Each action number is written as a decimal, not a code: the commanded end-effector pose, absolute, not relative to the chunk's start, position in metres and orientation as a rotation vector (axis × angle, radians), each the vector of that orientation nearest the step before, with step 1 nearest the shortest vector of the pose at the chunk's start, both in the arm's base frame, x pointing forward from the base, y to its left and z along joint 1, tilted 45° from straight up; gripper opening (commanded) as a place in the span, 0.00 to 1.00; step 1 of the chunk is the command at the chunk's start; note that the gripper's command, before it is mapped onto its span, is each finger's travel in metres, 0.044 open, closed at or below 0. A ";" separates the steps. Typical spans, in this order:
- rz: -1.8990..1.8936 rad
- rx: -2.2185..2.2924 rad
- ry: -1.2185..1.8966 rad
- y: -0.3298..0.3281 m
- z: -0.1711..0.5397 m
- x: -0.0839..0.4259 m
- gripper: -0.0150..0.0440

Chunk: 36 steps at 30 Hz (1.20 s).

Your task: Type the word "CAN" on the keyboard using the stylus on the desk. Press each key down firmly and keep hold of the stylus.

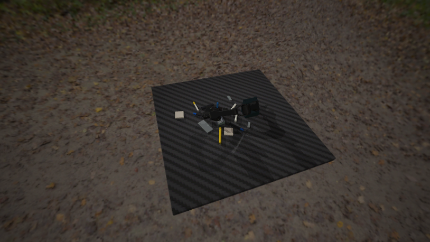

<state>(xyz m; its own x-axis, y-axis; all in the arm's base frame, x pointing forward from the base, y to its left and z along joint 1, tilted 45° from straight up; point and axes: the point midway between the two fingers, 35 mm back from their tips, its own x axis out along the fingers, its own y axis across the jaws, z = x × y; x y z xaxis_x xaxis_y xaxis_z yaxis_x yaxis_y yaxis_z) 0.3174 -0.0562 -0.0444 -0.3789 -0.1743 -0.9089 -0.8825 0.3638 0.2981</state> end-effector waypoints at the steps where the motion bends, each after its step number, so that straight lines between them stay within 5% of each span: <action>1: 1.065 -0.924 1.788 -0.055 -0.046 0.318 0.39; 28: 1.063 -0.918 1.786 -0.080 -0.020 0.316 0.40; 36: 1.063 -0.919 1.785 -0.068 -0.007 0.321 0.25</action>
